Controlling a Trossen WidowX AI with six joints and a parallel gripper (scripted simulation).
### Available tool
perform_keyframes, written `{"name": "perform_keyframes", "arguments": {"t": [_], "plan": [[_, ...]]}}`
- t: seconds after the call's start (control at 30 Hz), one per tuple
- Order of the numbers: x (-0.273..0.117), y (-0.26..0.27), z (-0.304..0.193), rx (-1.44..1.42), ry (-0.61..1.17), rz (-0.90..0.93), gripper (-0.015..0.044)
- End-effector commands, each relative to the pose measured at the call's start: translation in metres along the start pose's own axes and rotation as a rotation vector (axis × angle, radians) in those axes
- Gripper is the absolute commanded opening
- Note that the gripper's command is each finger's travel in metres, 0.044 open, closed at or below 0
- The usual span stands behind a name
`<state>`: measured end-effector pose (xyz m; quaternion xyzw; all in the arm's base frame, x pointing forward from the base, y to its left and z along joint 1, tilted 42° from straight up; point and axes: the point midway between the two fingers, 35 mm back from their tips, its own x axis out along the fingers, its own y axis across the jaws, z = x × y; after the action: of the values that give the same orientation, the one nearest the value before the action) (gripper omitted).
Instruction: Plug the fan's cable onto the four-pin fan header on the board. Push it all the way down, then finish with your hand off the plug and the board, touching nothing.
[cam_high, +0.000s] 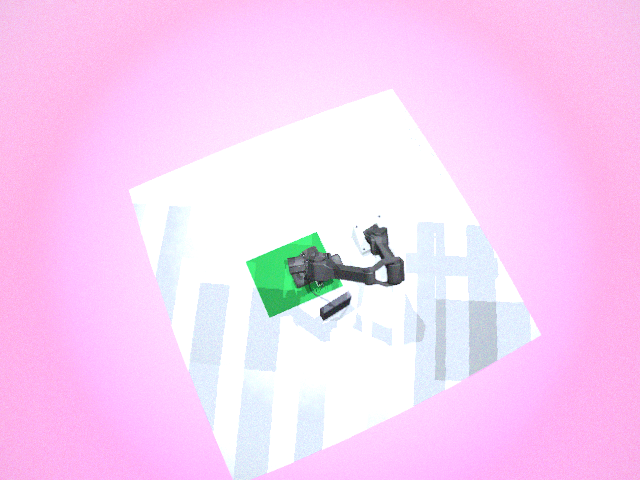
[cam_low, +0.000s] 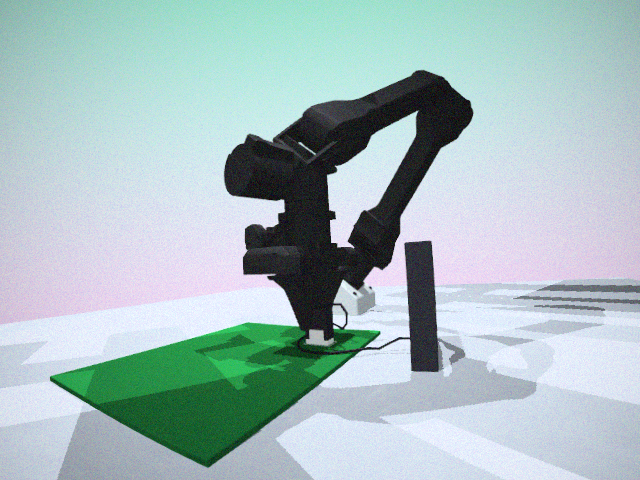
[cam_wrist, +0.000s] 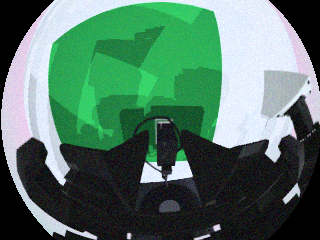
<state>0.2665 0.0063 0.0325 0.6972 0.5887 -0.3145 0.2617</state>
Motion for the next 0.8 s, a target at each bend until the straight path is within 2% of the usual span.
{"name": "perform_keyframes", "arguments": {"t": [0.0,0.13,0.27,0.43,0.7,0.77], "plan": [[0.000,0.000,0.000,-0.001,0.000,0.000,0.0260],[-0.009,0.001,0.000,0.000,-0.001,0.000,0.0260],[-0.053,0.000,0.001,0.004,0.002,-0.002,0.0260],[-0.055,0.001,0.003,0.005,0.001,-0.001,0.0260],[-0.056,0.003,0.112,0.004,-0.006,0.000,0.0260],[-0.056,0.001,0.121,0.004,-0.005,0.000,0.0260]]}}
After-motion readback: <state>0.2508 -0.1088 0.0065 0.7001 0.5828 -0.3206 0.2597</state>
